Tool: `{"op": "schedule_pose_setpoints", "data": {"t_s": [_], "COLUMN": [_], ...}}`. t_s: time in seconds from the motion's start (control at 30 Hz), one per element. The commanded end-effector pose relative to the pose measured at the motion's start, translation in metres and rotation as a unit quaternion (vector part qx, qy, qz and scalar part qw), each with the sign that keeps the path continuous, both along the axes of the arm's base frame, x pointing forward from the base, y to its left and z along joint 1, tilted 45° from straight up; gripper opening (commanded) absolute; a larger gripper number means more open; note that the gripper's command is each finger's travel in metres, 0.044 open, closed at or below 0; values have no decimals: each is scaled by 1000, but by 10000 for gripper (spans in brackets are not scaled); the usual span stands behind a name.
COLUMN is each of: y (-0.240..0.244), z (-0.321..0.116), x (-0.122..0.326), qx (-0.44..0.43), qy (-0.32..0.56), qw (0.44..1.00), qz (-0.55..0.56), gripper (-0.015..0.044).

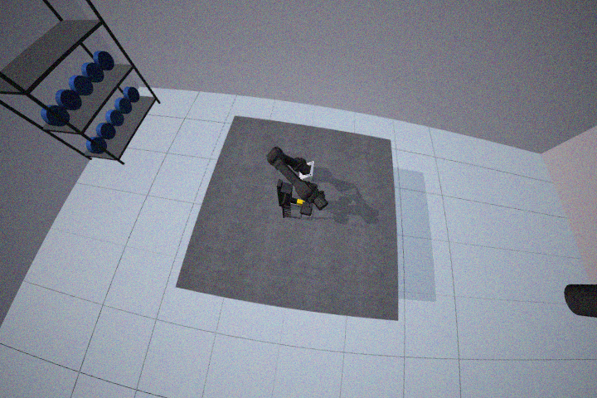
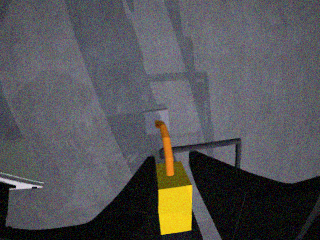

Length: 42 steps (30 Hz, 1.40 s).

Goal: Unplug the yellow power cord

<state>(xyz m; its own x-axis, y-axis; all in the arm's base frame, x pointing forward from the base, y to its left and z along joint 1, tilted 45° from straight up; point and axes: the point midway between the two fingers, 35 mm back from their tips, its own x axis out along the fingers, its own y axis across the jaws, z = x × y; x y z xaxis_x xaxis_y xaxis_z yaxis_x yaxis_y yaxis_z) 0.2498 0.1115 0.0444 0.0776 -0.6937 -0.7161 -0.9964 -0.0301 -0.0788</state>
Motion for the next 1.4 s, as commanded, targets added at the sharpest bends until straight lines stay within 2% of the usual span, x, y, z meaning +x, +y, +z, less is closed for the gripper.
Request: {"op": "schedule_pose_setpoints", "data": {"t_s": [0.0, 0.2, 0.73, 1.37], "y": [15, 6, 11, -9], "z": [-6, -2, 3, 23], "x": [-2, -1, -2, -3], "qx": [-1, 1, -2, -3], "qy": [3, 1, 3, 3], "qw": [1000, 1000, 1000, 1000], "qz": [12, 7, 13, 13], "gripper": [0, 157, 160, 160]}}
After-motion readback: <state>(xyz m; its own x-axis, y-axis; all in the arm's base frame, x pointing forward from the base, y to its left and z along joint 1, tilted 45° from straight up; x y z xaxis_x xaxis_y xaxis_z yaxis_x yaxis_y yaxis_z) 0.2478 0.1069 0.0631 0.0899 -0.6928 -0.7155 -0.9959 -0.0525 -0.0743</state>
